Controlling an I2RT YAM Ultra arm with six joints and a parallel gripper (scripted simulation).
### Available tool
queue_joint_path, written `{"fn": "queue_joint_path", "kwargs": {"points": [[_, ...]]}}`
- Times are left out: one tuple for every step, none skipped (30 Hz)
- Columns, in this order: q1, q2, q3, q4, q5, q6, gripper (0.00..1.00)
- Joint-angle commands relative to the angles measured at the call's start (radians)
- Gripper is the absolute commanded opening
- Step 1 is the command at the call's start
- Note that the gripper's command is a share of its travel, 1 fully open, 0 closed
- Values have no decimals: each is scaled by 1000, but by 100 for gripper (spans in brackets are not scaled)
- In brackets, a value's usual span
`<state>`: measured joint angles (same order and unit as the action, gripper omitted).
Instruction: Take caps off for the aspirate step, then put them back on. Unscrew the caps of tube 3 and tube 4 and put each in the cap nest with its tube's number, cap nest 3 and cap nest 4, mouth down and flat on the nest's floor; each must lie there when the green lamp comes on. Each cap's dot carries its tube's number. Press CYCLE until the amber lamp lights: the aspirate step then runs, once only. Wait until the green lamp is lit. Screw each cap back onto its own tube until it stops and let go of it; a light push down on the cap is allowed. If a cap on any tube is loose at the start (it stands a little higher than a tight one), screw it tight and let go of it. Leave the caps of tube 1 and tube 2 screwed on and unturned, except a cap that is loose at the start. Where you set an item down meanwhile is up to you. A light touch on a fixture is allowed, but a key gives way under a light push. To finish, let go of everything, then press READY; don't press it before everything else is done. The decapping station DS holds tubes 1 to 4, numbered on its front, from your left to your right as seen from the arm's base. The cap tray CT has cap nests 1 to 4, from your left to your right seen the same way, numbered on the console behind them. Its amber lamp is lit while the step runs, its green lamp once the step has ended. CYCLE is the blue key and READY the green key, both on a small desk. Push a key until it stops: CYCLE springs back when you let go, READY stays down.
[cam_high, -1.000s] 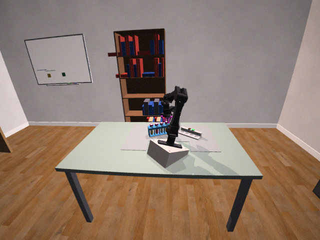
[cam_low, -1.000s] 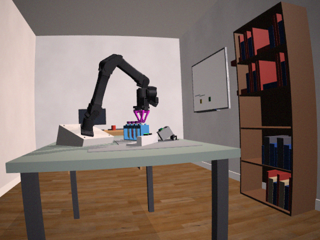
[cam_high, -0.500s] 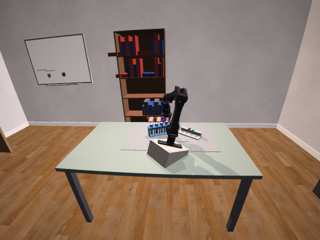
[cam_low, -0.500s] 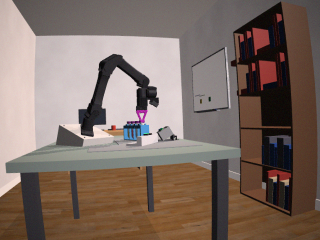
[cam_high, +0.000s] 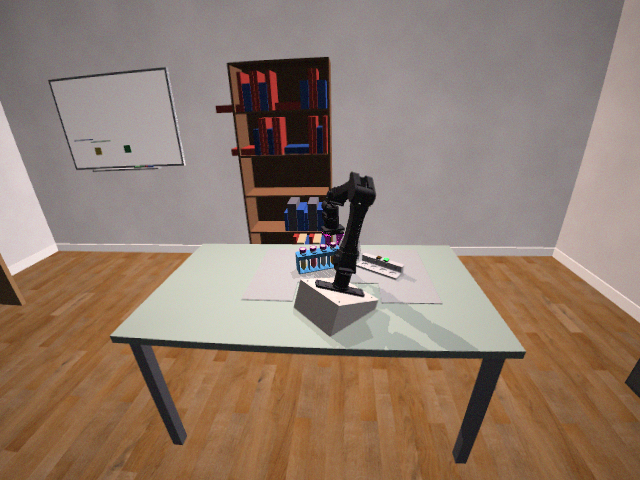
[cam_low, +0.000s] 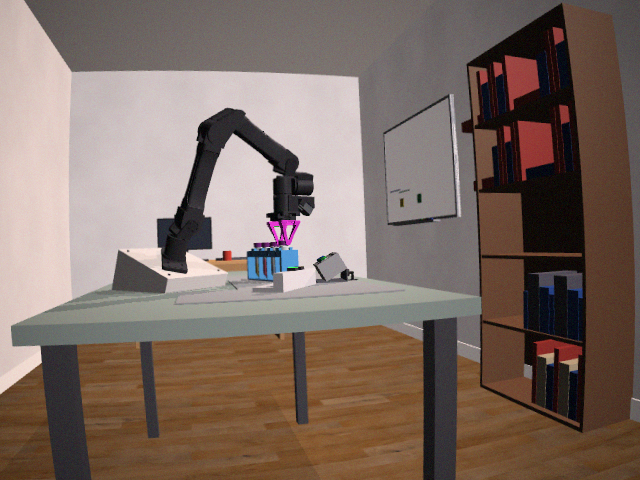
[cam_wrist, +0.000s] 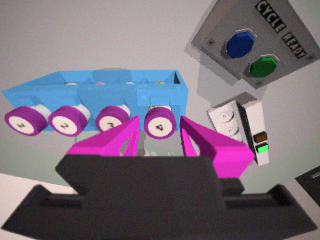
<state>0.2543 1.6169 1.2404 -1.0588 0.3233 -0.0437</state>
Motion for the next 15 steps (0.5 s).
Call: {"fn": "queue_joint_path", "kwargs": {"points": [[9,-7,11,0,2,-206,49],[9,-7,11,0,2,-246,49],[9,-7,11,0,1,-286,49],[9,-7,11,0,1,-286,49],[9,-7,11,0,1,-286,49],[9,-7,11,-1,2,-313,49],[9,-7,11,-1,2,-313,49],[9,-7,11,-1,1,-314,49],[8,-7,11,-1,1,-314,49],[8,-7,11,-2,1,-314,49],[8,-7,12,-2,1,-314,49],[8,-7,12,-2,1,-314,0],[8,-7,12,-2,1,-314,0],[8,-7,12,-2,1,-314,0],[8,-7,12,-2,1,-314,0]]}}
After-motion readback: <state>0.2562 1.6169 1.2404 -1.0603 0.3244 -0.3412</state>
